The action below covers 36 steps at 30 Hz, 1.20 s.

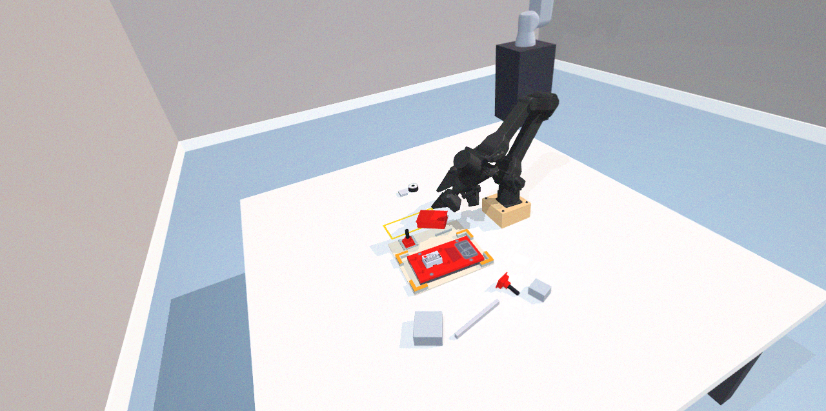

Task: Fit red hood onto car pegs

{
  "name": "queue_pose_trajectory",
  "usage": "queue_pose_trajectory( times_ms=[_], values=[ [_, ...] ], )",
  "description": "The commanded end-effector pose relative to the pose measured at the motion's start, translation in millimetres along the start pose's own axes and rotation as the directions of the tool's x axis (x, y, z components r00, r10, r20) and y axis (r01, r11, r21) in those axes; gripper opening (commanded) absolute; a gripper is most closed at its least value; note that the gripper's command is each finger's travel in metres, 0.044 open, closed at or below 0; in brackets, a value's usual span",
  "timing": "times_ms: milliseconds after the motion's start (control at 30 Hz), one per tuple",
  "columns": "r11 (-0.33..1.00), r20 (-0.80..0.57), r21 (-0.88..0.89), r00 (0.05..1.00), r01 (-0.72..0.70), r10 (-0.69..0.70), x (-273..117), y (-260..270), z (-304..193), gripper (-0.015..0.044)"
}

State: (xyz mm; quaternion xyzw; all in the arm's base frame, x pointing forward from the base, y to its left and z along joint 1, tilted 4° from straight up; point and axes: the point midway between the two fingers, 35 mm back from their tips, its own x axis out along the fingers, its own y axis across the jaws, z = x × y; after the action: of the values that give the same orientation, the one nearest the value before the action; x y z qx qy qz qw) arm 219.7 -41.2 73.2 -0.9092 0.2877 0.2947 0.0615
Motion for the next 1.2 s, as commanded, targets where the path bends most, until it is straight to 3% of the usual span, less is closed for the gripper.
queue_pose_trajectory(
  times_ms=[0, 267, 467, 533, 667, 800, 933, 1067, 1167],
  values=[
    [1.000, 0.016, -0.018, 1.000, -0.006, 0.007, 2, 1, 5, 0.0440],
    [1.000, 0.016, -0.018, 1.000, -0.006, 0.007, 2, 1, 5, 0.0440],
    [1.000, 0.016, -0.018, 1.000, -0.006, 0.007, 2, 1, 5, 0.0282],
    [0.999, 0.033, 0.041, 0.999, -0.012, 0.010, 3, 1, 4, 0.0335],
    [0.922, 0.136, 0.378, 0.990, -0.082, 0.032, 7, 0, 0, 0.0440],
    [0.709, 0.246, 0.674, 0.968, -0.210, 0.053, 13, 0, -4, 0.0440],
    [0.379, 0.357, 0.855, 0.932, -0.355, 0.068, 18, 1, -7, 0.0440],
    [-0.014, 0.465, 0.885, 0.882, -0.466, 0.076, 24, 2, -10, 0.0440],
    [-0.182, 0.528, 0.841, 0.846, -0.509, 0.076, 27, 3, -12, 0.0440]
  ],
)
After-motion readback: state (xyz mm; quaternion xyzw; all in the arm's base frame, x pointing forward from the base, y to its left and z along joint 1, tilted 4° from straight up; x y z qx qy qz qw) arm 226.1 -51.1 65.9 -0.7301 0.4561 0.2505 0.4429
